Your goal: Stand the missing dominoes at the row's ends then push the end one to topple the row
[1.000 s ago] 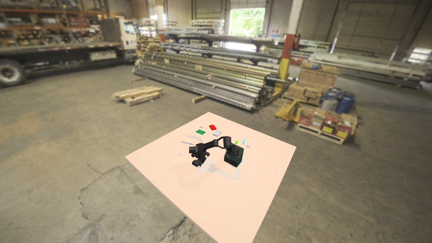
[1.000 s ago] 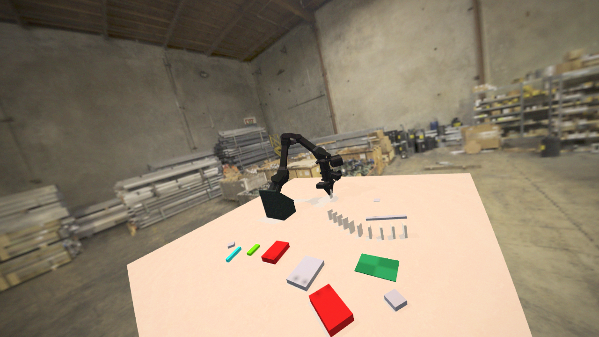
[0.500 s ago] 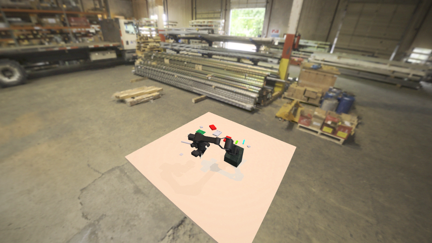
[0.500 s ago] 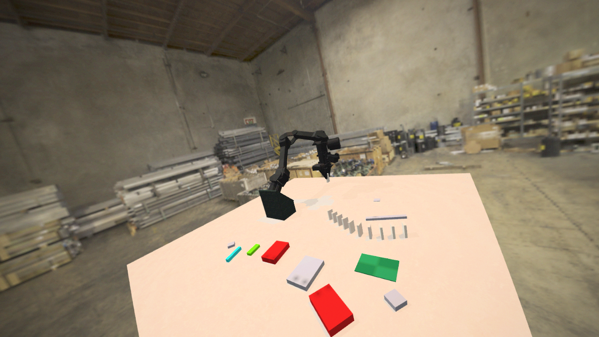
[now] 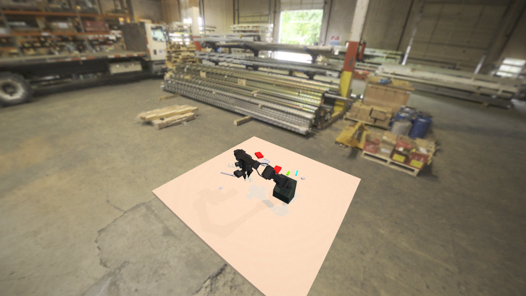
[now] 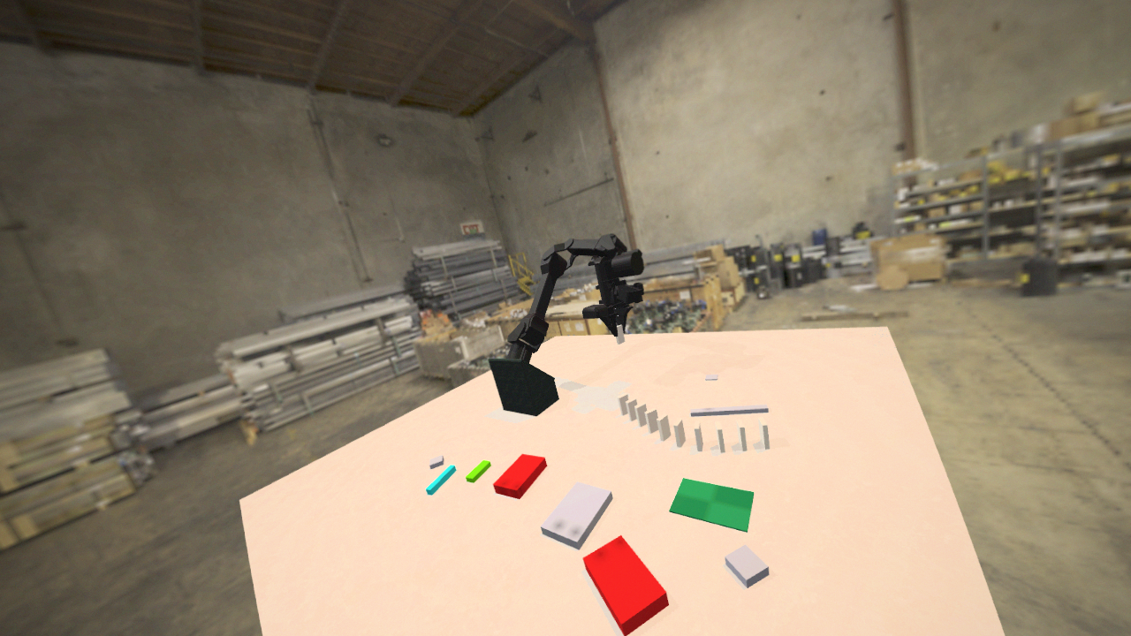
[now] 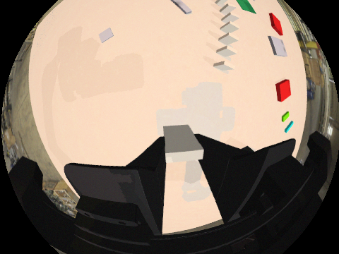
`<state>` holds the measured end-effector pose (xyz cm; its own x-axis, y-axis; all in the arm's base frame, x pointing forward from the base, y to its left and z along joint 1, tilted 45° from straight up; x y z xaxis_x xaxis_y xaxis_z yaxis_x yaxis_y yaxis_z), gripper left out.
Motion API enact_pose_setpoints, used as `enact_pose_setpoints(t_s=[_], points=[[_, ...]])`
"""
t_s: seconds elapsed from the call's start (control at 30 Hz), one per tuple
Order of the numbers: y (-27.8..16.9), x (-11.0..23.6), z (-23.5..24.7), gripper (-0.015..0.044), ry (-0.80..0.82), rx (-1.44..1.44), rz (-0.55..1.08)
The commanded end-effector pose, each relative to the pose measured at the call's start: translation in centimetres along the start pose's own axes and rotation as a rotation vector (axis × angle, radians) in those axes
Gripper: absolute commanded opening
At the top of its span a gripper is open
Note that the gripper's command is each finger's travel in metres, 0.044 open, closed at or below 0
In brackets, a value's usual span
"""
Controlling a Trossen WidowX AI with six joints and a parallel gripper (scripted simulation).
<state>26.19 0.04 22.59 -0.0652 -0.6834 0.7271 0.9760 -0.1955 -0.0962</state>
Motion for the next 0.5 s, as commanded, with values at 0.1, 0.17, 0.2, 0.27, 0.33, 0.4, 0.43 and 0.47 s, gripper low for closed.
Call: enact_pose_setpoints(t_s=[0.1, 0.17, 0.2, 0.27, 0.33, 0.4, 0.43, 0.47], points=[[4.1, -0.1, -10.6, 0.0107, 0.016, -0.251, 0.008], [4.3, -0.1, -11.5, 0.0107, 0.021, -0.271, 0.009], [4.3, -0.1, -11.5, 0.0107, 0.021, -0.271, 0.009], [4.3, -0.1, -11.5, 0.0107, 0.021, -0.271, 0.009], [4.3, -0.2, -11.5, 0.0107, 0.020, -0.271, 0.009], [4.5, -1.0, -11.5, 0.0107, 0.018, -0.272, 0.008], [4.6, -1.6, -11.6, 0.0107, 0.017, -0.272, 0.007], [4.7, -2.2, -11.6, 0.0107, 0.016, -0.272, 0.007]])
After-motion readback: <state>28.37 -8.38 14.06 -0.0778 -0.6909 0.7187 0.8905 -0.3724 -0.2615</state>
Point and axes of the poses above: the point midway between the two fingers, 35 mm back from their tips, its own x axis back along the fingers, its own z axis across the jaws, y = z × x, the point moved 8 cm from there along x, back along the fingers, and after that the axes turned 3 degrees about x, right-handed, at the moved point
